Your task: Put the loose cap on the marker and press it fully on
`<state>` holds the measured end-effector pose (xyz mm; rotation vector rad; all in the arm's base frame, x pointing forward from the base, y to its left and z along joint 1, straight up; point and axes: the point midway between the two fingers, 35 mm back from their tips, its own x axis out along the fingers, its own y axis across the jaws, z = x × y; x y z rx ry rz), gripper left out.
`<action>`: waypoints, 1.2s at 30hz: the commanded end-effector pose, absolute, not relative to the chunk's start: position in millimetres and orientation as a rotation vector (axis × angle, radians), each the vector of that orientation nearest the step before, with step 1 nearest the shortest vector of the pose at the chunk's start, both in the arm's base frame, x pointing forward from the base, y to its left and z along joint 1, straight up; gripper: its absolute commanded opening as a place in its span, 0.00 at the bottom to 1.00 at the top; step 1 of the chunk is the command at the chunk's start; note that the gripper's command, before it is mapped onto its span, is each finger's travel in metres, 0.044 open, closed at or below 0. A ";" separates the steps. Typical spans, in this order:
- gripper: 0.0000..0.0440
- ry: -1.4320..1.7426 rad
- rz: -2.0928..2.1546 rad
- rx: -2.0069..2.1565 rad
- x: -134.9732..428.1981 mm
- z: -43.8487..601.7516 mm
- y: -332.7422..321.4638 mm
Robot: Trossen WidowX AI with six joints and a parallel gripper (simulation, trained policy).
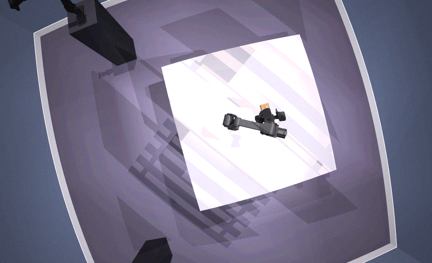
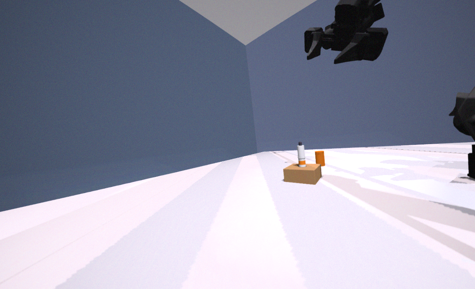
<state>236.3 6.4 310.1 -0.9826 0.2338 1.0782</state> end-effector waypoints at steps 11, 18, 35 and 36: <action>0.74 0.345 1.113 -1.005 253.1 286.8 -19.9; 0.74 0.405 1.137 -1.012 260.6 273.3 -33.1; 0.73 0.553 1.211 -1.027 275.9 239.5 -63.2; 0.73 0.562 1.216 -1.028 276.7 237.6 -64.9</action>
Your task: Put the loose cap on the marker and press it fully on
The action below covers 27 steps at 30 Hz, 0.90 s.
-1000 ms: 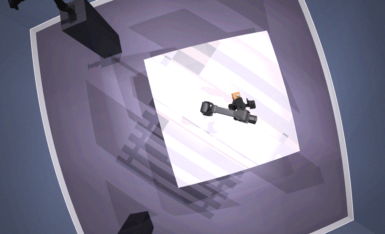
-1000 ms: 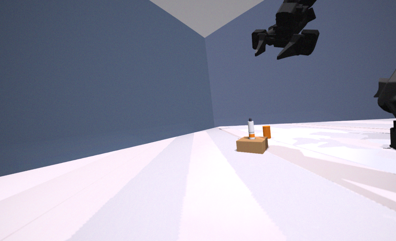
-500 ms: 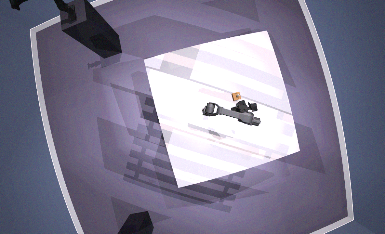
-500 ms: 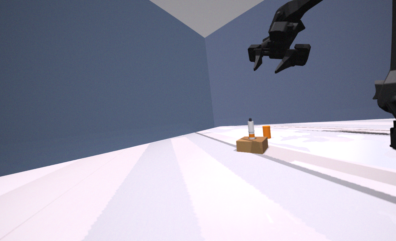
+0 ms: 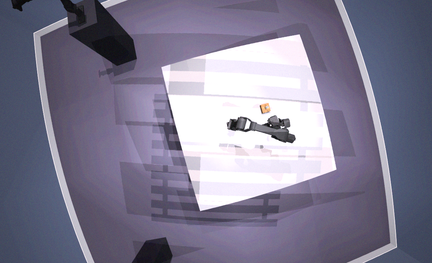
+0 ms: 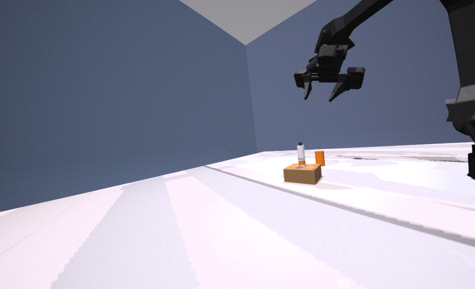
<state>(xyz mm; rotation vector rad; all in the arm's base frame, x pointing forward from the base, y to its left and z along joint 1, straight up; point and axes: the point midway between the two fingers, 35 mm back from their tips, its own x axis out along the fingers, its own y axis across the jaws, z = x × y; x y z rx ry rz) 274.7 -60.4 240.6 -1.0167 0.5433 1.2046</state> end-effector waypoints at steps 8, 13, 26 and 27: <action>0.73 0.632 1.257 -1.036 282.5 221.7 -77.7; 0.73 0.676 1.282 -1.042 286.1 211.9 -85.5; 0.72 0.787 1.345 -1.068 295.3 186.8 -104.3; 0.72 0.795 1.350 -1.071 296.0 184.9 -105.6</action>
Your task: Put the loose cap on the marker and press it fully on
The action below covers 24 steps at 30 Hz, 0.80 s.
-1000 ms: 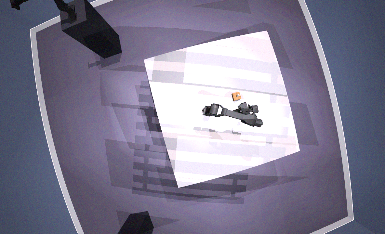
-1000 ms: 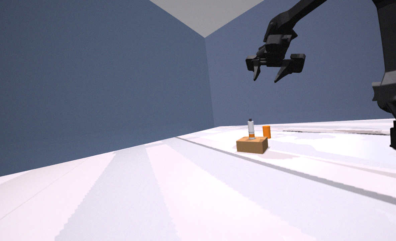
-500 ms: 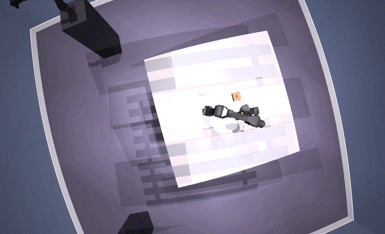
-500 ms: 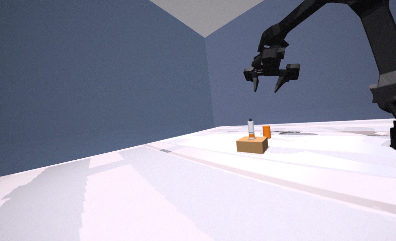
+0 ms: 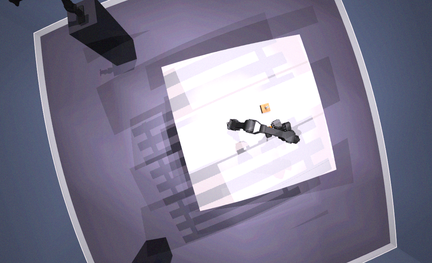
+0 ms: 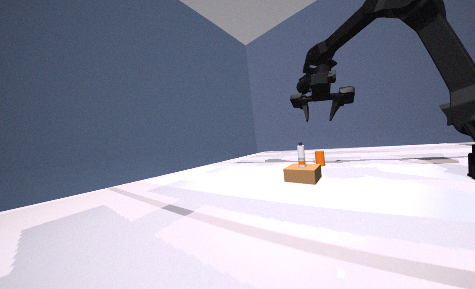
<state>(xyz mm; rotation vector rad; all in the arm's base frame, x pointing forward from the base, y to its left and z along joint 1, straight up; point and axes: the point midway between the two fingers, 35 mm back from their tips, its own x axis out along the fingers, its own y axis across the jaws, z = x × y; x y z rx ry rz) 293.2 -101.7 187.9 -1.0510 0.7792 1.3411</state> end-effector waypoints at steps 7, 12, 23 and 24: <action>0.71 0.850 1.382 -1.092 301.0 171.7 -114.2; 0.71 0.886 1.405 -1.112 304.8 162.4 -119.3; 0.69 0.954 1.463 -1.164 312.9 141.4 -125.7; 0.69 0.959 1.469 -1.169 313.4 139.3 -125.9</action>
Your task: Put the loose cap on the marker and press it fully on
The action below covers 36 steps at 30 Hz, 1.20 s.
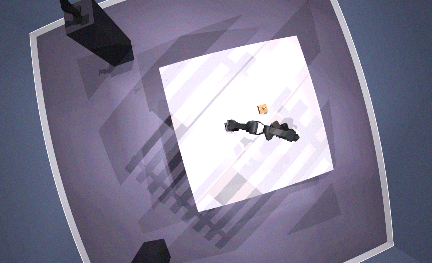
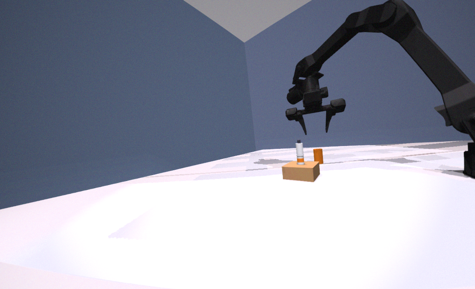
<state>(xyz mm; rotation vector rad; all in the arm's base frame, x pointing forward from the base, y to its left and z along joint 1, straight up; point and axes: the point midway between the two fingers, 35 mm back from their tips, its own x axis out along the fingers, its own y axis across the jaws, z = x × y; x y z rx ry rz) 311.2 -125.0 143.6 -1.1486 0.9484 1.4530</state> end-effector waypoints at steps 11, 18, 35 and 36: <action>0.66 1.003 1.557 -1.214 315.3 116.0 -123.0; 0.64 1.010 1.625 -1.238 313.6 96.4 -118.1; 0.48 0.981 1.757 -1.336 306.4 59.2 -109.7; 0.42 0.981 1.756 -1.347 306.7 59.8 -109.8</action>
